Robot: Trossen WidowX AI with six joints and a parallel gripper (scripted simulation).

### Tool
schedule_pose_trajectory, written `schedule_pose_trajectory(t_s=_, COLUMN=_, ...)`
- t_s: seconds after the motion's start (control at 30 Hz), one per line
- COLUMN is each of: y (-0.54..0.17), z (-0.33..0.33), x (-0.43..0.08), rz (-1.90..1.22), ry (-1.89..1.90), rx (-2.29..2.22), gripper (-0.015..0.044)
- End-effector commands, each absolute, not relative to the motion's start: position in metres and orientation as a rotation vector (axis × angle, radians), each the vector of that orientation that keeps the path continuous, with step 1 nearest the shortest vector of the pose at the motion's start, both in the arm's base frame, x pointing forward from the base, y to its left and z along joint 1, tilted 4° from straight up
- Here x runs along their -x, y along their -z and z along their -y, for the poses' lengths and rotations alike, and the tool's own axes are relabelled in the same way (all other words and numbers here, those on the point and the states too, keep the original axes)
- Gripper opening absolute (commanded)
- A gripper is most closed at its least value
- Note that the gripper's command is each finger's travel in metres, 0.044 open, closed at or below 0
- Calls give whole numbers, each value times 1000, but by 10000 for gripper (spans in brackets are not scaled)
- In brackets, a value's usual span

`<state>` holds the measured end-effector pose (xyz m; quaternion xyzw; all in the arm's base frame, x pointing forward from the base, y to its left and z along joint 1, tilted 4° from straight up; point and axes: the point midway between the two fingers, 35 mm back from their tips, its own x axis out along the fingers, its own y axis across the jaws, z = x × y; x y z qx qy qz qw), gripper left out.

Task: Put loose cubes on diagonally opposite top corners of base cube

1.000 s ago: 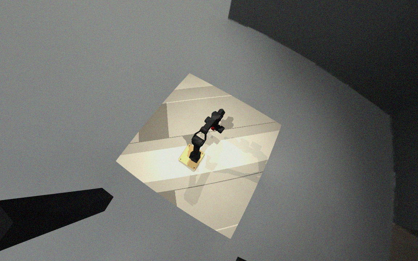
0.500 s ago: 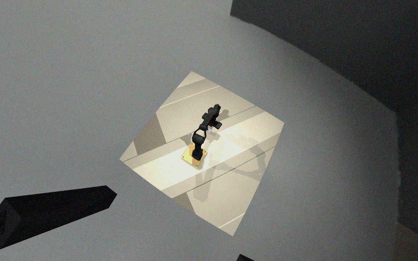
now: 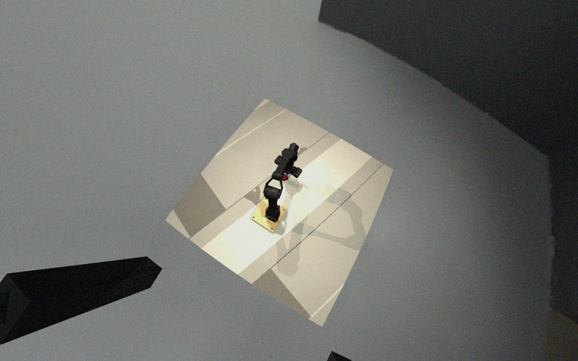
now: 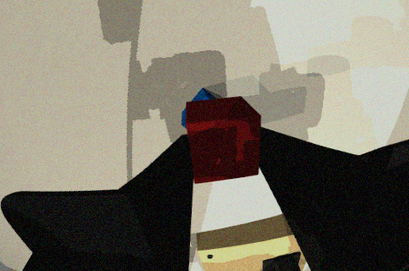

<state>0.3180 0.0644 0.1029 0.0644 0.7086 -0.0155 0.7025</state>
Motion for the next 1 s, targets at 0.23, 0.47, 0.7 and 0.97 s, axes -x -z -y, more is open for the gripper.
schedule_pose_trajectory(t_s=0.23, y=-82, z=-67, x=-315, rz=-1559, ry=17, rx=-97, gripper=105)
schedule_pose_trajectory(t_s=0.47, y=-82, z=-67, x=-315, rz=-1559, ry=17, rx=-97, gripper=105)
schedule_pose_trajectory(t_s=0.7, y=-66, z=-68, x=-316, rz=-1569, ry=31, rx=-131, gripper=105)
schedule_pose_trajectory(t_s=0.97, y=-53, z=-68, x=-317, rz=-1577, ry=43, rx=-160, gripper=105)
